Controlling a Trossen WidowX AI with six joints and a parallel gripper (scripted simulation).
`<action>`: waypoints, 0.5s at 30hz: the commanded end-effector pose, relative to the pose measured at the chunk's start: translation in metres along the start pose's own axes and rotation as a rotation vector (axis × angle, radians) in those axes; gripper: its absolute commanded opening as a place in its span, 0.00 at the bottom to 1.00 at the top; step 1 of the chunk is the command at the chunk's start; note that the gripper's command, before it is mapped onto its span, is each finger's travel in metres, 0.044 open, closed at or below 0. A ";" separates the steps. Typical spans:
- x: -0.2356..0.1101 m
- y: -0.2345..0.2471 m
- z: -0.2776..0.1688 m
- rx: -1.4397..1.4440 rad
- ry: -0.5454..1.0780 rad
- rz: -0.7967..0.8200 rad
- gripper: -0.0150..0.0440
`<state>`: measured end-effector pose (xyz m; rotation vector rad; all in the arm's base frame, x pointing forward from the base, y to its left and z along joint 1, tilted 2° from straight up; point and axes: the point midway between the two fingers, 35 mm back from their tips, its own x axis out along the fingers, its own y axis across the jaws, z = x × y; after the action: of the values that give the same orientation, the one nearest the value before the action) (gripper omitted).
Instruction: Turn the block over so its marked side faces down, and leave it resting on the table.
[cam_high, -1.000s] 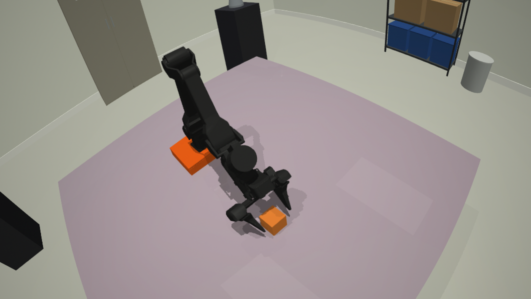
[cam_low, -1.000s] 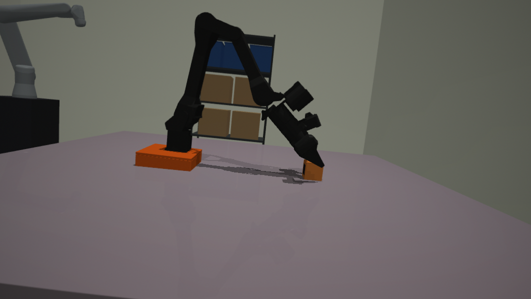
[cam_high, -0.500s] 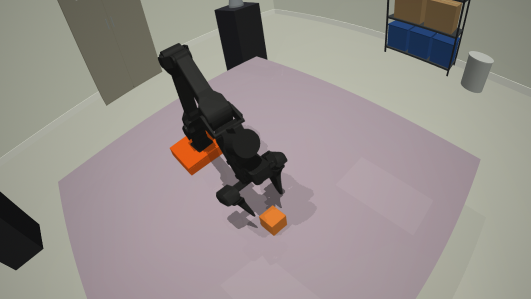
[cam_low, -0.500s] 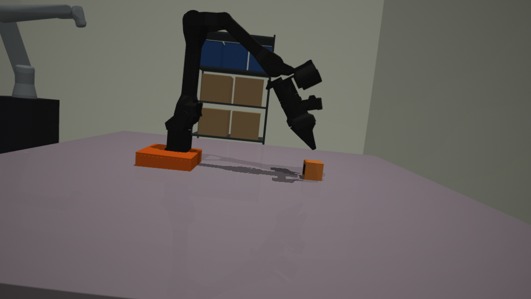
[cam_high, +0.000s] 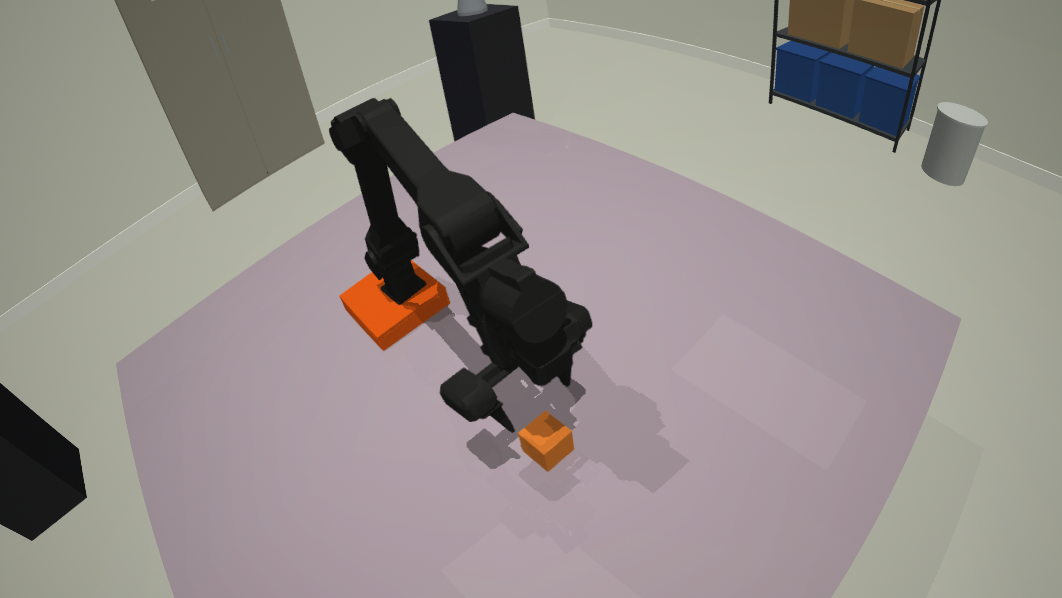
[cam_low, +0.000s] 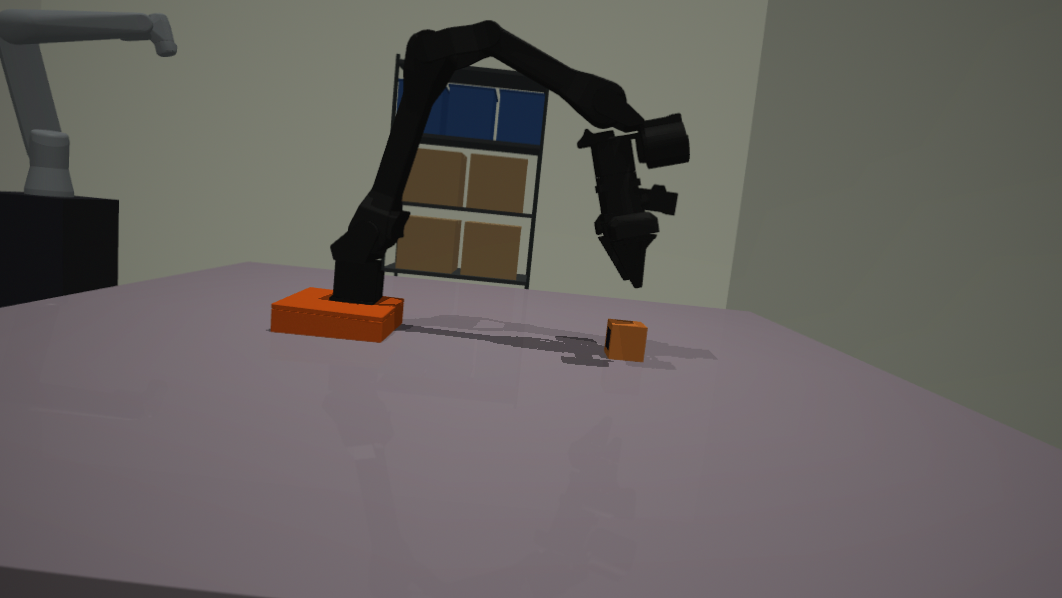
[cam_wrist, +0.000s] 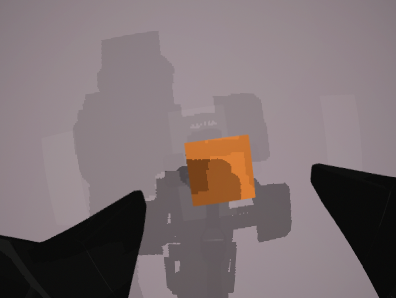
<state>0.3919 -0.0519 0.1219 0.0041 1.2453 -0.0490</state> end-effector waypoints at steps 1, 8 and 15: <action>-0.002 0.000 0.007 0.004 0.133 -0.004 1.00; -0.007 0.001 0.011 0.002 0.270 -0.006 1.00; 0.010 0.001 0.007 0.002 0.270 -0.006 1.00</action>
<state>0.4015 -0.0511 0.1293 0.0051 1.4978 -0.0488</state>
